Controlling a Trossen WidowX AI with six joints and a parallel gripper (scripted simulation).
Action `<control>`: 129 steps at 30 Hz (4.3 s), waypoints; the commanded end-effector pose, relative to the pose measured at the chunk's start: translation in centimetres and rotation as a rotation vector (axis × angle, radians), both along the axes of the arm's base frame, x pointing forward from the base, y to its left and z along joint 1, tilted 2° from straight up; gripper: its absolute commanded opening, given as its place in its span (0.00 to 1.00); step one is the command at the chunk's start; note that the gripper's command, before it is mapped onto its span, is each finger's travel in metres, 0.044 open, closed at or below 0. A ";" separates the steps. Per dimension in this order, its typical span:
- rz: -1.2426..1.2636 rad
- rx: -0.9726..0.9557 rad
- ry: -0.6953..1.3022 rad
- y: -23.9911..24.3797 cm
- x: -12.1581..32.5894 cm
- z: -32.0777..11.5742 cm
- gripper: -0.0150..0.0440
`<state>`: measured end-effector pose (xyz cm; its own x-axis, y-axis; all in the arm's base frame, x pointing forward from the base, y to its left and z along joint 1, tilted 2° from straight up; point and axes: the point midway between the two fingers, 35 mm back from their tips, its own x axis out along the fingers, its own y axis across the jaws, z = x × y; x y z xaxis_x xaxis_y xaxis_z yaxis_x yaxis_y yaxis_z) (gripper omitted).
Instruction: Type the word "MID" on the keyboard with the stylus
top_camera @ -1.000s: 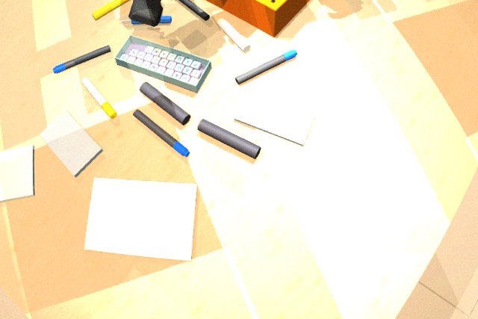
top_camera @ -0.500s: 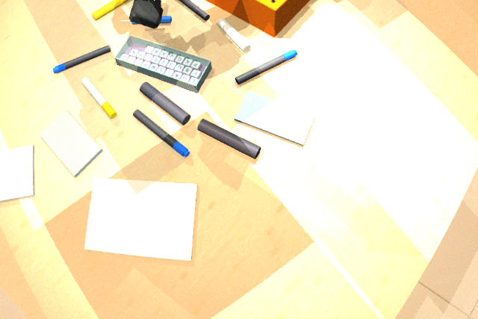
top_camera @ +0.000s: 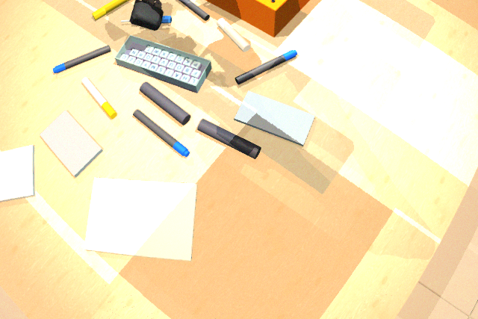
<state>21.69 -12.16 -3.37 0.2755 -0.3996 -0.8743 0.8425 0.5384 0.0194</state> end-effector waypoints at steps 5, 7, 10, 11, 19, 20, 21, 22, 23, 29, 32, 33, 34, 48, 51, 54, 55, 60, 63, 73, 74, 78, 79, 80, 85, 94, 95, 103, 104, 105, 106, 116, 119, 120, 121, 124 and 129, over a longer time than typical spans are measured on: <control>-0.001 0.002 0.010 0.1 -0.2 -0.7 0.51; -0.001 0.002 0.010 0.1 -0.2 -0.7 0.51; -0.001 0.002 0.010 0.1 -0.2 -0.9 0.51; -0.001 0.002 0.010 0.1 -0.2 -1.0 0.51; -0.001 0.002 0.010 0.1 -0.2 -1.3 0.51; -0.001 0.002 0.010 0.1 -0.2 -1.4 0.51; -0.001 0.002 0.010 0.1 -0.2 -1.5 0.51; -0.001 0.002 0.010 0.1 -0.2 -1.5 0.51; -0.001 0.002 0.010 0.1 -0.2 -1.6 0.51; -0.001 0.002 0.010 0.1 -0.2 -1.9 0.51; -0.001 0.002 0.010 0.1 -0.2 -2.0 0.51; -0.001 0.002 0.010 0.1 -0.2 -2.1 0.51; -0.001 0.002 0.011 0.1 -0.2 -2.1 0.51; -0.001 0.002 0.011 0.1 -0.3 -2.6 0.51; -0.001 0.002 0.011 0.1 -0.3 -2.6 0.51; 0.003 0.002 0.006 0.1 -0.1 -2.5 0.46; 0.003 0.002 0.006 0.1 -0.1 -2.5 0.42; 0.003 0.002 0.006 0.1 -0.1 -2.5 0.26; 0.003 0.002 0.006 0.1 -0.1 -2.5 0.25; 0.003 0.002 0.006 0.0 0.0 -1.5 0.25; 0.003 0.002 0.006 0.0 0.1 -1.2 0.25; 0.003 0.001 0.005 0.0 0.1 0.0 0.25; 0.003 0.001 0.005 0.0 0.1 0.3 0.25; 0.003 0.001 0.005 -0.1 0.1 0.6 0.25; 0.003 0.001 0.005 -0.1 0.0 2.1 0.25; 0.059 -0.024 0.051 0.1 0.2 2.3 0.25; 0.099 -0.040 0.083 0.3 0.4 2.3 0.25; 0.431 -0.165 0.339 1.6 1.7 2.7 0.25; 0.473 -0.180 0.371 1.7 1.9 2.8 0.25; 0.515 -0.196 0.404 1.9 2.1 2.8 0.25; 0.558 -0.211 0.436 2.1 2.2 2.9 0.25; 0.967 -0.361 0.741 4.6 4.2 3.7 0.25; 1.092 -0.407 0.842 5.3 4.7 4.1 0.25; 1.134 -0.423 0.877 5.5 4.9 4.2 0.25; 1.175 -0.438 0.911 5.7 5.0 4.4 0.25; 1.300 -0.484 1.017 6.4 5.5 4.8 0.25; 1.504 -0.560 1.198 7.7 6.4 5.5 0.25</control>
<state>27.49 -5.33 1.77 0.0660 -0.6533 -0.7542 -0.6091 0.5724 -0.5490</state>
